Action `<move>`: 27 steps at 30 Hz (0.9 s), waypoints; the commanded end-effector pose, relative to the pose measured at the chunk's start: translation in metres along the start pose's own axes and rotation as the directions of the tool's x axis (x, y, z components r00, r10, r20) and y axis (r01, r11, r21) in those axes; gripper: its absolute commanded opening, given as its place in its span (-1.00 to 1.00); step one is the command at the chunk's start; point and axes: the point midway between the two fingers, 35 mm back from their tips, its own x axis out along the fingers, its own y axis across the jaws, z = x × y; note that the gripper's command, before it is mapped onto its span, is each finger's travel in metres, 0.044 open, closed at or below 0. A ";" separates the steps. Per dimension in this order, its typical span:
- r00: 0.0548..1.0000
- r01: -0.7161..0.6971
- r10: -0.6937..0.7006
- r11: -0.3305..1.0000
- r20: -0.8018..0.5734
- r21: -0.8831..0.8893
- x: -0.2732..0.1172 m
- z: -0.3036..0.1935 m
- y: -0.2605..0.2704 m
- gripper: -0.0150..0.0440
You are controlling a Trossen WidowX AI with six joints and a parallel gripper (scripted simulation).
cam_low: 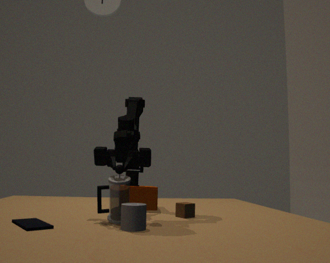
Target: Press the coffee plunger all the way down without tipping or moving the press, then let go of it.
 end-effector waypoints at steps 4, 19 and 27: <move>1.000 0.000 0.000 1.000 0.000 0.000 0.000 0.000 0.000 -0.09; 1.000 0.000 0.000 1.000 0.000 0.000 0.000 0.000 0.000 0.62; 1.000 -0.001 0.001 1.000 0.001 -0.001 0.000 0.001 0.001 1.00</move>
